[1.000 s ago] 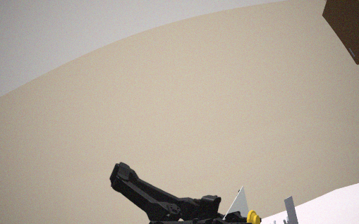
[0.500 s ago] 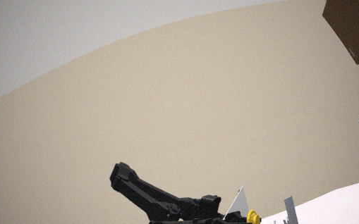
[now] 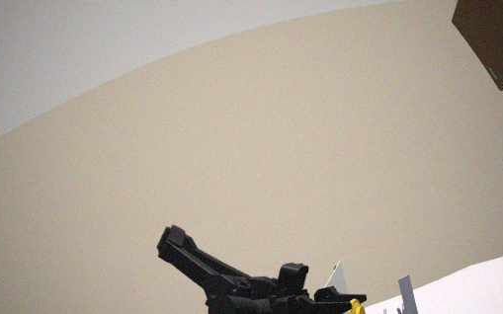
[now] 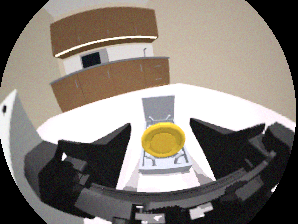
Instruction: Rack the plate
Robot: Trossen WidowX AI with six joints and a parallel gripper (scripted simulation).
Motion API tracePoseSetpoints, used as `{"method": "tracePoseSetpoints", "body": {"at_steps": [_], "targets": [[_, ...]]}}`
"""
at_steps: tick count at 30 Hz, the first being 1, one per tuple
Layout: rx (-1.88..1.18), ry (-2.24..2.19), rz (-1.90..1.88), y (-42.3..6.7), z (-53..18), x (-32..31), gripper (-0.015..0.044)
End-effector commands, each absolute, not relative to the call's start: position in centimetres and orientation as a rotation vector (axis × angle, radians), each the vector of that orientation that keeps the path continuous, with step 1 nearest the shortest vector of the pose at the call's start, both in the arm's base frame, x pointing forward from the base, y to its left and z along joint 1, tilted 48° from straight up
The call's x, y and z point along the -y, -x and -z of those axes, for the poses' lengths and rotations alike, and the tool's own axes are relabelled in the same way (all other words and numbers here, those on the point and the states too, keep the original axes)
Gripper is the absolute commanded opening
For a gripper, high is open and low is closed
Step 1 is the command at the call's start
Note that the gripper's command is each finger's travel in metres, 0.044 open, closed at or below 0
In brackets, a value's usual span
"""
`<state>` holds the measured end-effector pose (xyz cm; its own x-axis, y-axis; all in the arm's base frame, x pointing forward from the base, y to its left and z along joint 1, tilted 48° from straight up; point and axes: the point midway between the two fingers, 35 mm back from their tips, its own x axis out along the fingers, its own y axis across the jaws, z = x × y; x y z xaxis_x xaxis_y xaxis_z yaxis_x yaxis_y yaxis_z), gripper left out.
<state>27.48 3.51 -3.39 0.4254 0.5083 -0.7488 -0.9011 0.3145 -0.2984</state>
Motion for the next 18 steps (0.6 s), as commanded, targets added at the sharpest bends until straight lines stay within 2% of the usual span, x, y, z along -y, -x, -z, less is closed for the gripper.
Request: {"method": "tracePoseSetpoints", "body": {"at_steps": [1,6,10,18], "targets": [[-0.574,0.799,-1.005,-28.3,0.6,-6.3,0.0400],[-0.553,0.784,-1.005,-28.1,-3.3,-10.9,0.0400],[-0.574,0.774,-1.001,-28.1,-3.4,-11.1,0.0400],[-0.828,0.680,-0.919,-27.5,-3.1,-11.6,0.0400]]}}
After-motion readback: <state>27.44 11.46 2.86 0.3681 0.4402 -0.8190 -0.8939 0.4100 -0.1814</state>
